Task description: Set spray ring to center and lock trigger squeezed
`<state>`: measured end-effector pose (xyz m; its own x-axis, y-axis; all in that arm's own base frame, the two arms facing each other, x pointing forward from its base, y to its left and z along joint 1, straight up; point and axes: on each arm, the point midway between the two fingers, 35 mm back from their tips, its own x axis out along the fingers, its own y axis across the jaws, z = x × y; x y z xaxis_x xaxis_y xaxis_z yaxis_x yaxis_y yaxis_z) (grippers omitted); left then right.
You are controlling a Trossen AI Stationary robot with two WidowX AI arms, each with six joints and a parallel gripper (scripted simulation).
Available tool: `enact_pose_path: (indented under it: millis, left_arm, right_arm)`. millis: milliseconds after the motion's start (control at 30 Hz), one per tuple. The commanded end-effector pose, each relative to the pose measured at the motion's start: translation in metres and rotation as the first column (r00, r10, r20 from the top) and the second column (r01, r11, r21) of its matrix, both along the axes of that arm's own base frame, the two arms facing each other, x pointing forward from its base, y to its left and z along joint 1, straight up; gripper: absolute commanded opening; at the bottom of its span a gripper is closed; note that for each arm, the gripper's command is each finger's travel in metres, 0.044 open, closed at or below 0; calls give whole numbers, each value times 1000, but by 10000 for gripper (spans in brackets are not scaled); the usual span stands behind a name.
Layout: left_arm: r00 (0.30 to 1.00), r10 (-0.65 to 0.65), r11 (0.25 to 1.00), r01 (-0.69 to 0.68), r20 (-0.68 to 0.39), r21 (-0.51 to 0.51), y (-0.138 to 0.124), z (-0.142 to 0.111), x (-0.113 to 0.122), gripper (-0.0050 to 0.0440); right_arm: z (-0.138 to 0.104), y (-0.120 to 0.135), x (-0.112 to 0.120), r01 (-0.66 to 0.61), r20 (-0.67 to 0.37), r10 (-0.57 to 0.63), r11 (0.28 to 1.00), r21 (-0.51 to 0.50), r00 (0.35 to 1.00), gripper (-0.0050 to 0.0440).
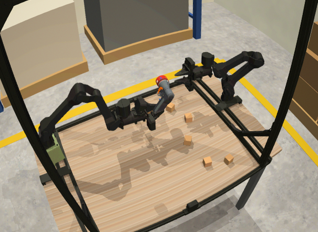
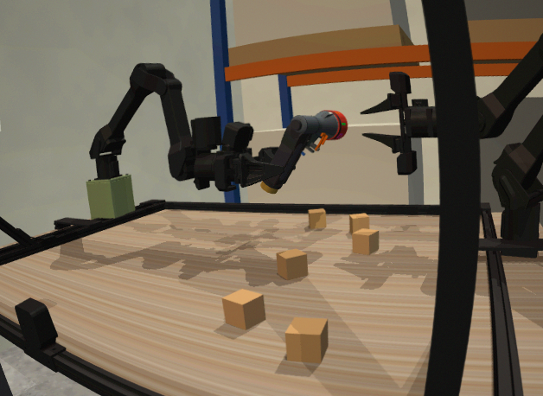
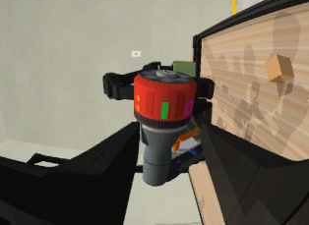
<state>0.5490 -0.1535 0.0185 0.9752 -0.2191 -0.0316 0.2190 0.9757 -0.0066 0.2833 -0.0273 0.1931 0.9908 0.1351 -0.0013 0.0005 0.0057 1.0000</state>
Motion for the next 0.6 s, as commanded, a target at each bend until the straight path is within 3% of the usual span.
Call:
enact_pose_path:
  millis: [0, 133, 567]
  left_arm:
    - [999, 0, 1000, 0, 32, 0, -1, 12, 3, 0]
    - [999, 0, 1000, 0, 32, 0, -1, 12, 3, 0]
    - [999, 0, 1000, 0, 32, 0, -1, 12, 3, 0]
  right_arm:
    - [0, 1, 0, -4, 0, 4, 1000, 0, 1000, 96]
    - [0, 1, 0, -4, 0, 4, 1000, 0, 1000, 0]
    - [0, 1, 0, -4, 0, 4, 1000, 0, 1000, 0]
